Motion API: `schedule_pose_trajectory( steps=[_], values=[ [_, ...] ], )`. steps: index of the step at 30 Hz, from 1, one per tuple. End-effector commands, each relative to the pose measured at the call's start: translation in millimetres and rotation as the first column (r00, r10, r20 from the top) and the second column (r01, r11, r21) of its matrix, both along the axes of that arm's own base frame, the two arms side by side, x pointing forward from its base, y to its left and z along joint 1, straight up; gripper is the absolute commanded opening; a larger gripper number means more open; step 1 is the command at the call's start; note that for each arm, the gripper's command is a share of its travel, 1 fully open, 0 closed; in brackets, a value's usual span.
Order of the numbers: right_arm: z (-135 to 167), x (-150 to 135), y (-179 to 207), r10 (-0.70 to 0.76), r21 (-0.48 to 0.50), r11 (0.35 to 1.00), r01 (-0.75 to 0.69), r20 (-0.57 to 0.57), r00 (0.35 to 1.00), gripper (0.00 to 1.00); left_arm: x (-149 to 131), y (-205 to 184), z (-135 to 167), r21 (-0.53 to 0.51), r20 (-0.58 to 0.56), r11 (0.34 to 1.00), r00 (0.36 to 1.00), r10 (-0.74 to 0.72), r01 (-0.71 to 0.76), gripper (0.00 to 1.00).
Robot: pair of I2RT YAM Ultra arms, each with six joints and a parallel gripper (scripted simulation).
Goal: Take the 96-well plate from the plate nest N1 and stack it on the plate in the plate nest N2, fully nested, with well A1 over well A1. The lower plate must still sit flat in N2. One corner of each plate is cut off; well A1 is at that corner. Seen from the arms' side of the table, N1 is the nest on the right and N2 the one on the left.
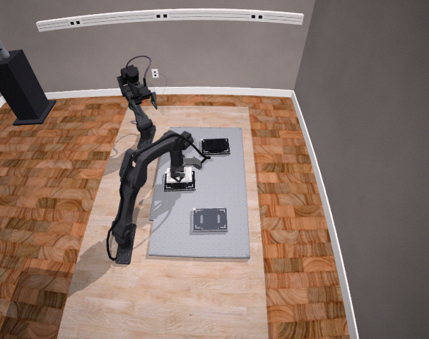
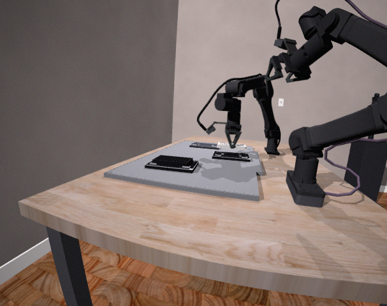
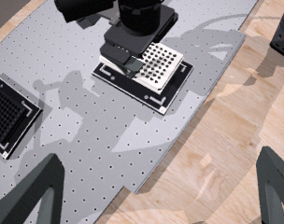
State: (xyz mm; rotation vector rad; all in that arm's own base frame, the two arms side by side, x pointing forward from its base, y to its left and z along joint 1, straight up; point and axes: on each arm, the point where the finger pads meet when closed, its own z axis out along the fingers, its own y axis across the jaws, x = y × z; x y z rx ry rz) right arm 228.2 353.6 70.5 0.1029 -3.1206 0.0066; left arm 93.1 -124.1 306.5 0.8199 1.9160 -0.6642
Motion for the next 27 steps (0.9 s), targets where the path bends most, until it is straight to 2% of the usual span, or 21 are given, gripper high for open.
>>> schedule_pose_trajectory(
  steps=[1, 10, 11, 15, 27],
  values=[
    [16, 11, 5, -0.014, 0.049, 0.999, 0.011, 0.051, 0.999, 0.8, -2, 4, 9, -0.026, 0.015, 1.0, 1.0, -0.005, 0.005, 1.0],
    [12, 6, 4, -0.005, 0.035, 0.999, 0.003, 0.031, 0.999, 0.8, -2, 4, 9, -0.026, 0.015, 1.0, 1.0, -0.005, 0.005, 1.0],
    [15, 12, 5, -0.015, 0.053, 0.998, 0.012, 0.054, 0.998, 0.8, -2, 4, 9, -0.026, 0.015, 1.0, 1.0, -0.005, 0.005, 1.0],
    [4, 7, -3, -0.017, 0.031, 0.999, 0.016, 0.042, 0.999, 0.8, -2, 4, 9, -0.026, 0.015, 1.0, 1.0, -0.005, 0.005, 1.0],
    [7, 9, 0, -0.016, 0.04, 0.999, 0.014, 0.048, 0.999, 0.8, -2, 4, 9, -0.026, 0.015, 1.0, 1.0, -0.005, 0.005, 1.0]
  ],
)
